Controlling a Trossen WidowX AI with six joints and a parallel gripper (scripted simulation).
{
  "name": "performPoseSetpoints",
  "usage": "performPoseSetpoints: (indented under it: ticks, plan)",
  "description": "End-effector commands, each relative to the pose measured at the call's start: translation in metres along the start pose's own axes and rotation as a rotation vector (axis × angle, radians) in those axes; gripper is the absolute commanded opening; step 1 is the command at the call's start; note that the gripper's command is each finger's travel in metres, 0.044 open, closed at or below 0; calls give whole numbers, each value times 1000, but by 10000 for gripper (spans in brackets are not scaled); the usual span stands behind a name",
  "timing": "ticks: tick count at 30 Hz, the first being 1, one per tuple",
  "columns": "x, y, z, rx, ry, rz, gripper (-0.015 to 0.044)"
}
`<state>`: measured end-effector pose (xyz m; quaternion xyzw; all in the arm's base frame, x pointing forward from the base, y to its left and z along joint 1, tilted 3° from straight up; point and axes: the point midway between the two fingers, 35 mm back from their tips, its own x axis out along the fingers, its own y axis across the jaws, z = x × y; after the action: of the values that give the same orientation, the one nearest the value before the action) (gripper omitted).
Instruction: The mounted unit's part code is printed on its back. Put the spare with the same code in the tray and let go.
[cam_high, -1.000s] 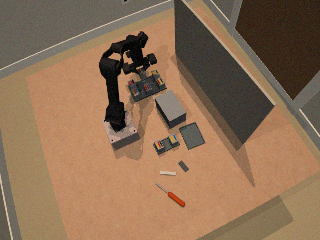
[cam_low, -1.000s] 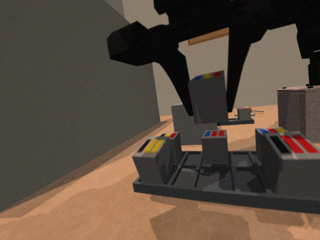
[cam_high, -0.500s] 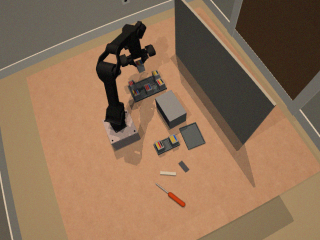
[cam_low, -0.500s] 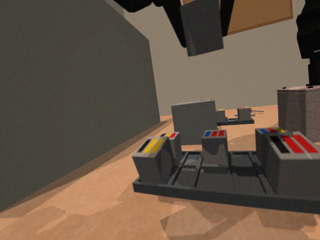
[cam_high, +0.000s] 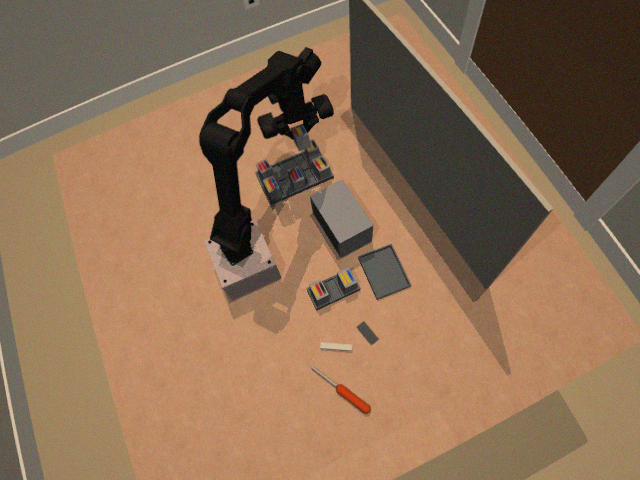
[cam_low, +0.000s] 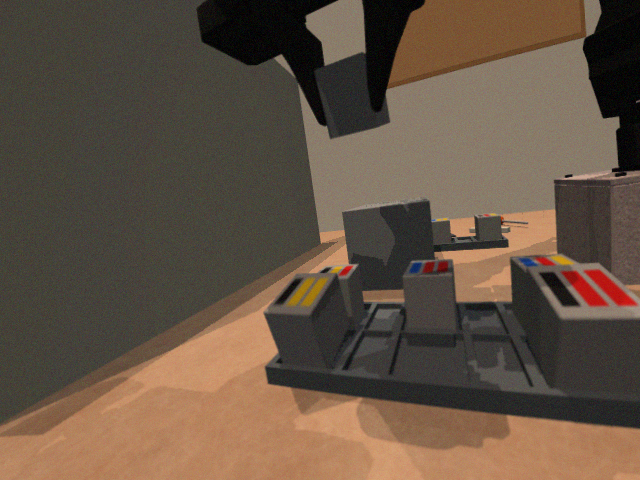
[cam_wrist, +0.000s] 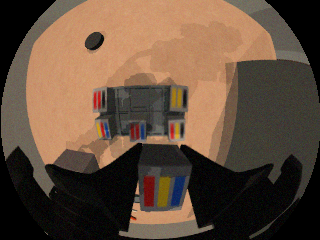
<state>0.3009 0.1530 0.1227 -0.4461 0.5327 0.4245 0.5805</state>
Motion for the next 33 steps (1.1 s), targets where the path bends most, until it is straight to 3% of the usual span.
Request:
performPoseSetpoints:
  ticks: [1, 33]
  plan:
    - [-3, -12, -12, 4, -1, -12, 0]
    - [-3, -98, -175, 2, 25, -11, 0]
